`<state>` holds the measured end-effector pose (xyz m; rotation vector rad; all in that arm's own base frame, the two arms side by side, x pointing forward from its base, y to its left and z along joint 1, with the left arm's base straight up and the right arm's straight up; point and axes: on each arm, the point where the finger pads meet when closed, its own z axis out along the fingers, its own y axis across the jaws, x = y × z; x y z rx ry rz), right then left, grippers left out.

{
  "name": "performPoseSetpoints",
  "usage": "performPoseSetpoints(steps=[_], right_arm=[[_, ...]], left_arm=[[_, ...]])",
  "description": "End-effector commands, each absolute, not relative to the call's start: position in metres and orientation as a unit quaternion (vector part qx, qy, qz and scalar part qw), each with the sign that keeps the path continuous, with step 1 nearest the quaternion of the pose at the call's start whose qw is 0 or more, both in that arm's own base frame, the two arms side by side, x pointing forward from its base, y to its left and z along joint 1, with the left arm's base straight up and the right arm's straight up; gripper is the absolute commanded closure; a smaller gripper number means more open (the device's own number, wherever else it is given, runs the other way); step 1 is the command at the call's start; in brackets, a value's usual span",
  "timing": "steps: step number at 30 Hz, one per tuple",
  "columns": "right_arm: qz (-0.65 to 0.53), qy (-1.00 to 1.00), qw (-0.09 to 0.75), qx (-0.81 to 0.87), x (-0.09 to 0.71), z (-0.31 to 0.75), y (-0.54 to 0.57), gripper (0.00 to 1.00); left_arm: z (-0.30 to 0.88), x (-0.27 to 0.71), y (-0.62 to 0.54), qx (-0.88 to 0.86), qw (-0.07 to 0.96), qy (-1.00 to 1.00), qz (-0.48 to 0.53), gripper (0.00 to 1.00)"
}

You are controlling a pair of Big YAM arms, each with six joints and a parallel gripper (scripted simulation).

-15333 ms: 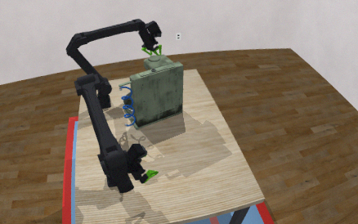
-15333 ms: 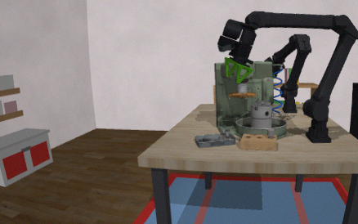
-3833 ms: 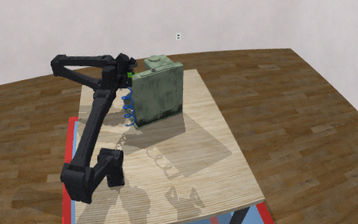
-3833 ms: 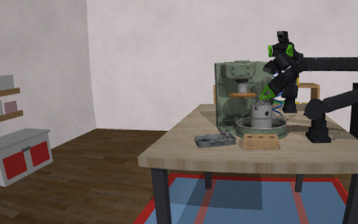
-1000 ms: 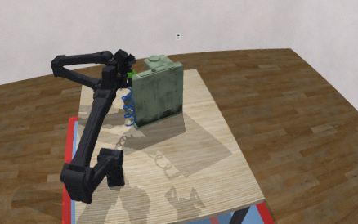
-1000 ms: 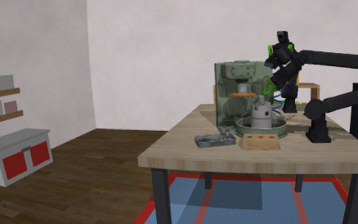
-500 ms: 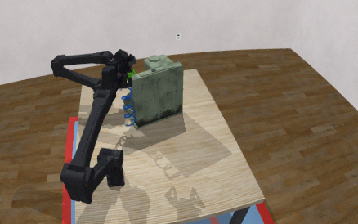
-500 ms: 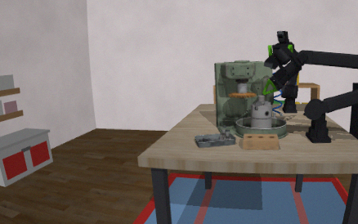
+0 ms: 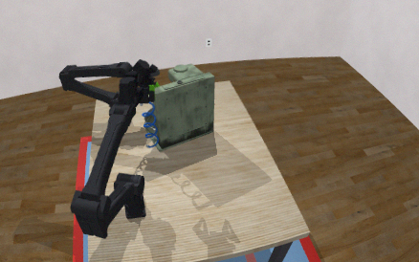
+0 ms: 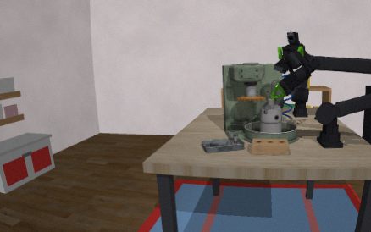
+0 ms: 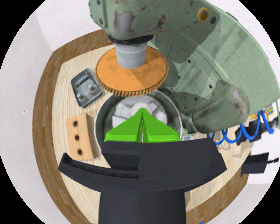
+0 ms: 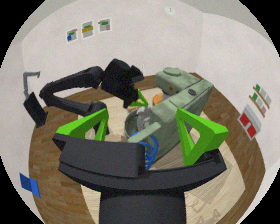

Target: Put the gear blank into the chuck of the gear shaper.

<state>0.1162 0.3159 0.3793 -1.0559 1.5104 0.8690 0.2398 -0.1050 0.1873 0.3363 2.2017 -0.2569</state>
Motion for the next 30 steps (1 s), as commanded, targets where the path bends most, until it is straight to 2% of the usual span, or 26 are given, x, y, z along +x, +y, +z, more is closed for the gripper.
performPoseSetpoints(steps=[1,11,18,30], right_arm=[[0.374,0.621,0.536,-0.433,0.116,0.401,0.315,0.00],[0.374,0.621,0.536,-0.433,0.116,0.401,0.315,0.00],[0.374,0.621,0.536,-0.433,0.116,0.401,0.315,0.00],[0.374,0.621,0.536,-0.433,0.116,0.401,0.315,0.00]], left_arm=[[0.167,0.241,-0.103,0.138,0.425,0.890,-0.097,1.00],[0.155,0.240,-0.102,0.138,0.417,0.893,-0.094,1.00],[0.232,0.247,-0.105,0.135,0.422,0.891,-0.097,1.00],[0.241,0.246,-0.105,0.136,0.427,0.888,-0.099,1.00]])
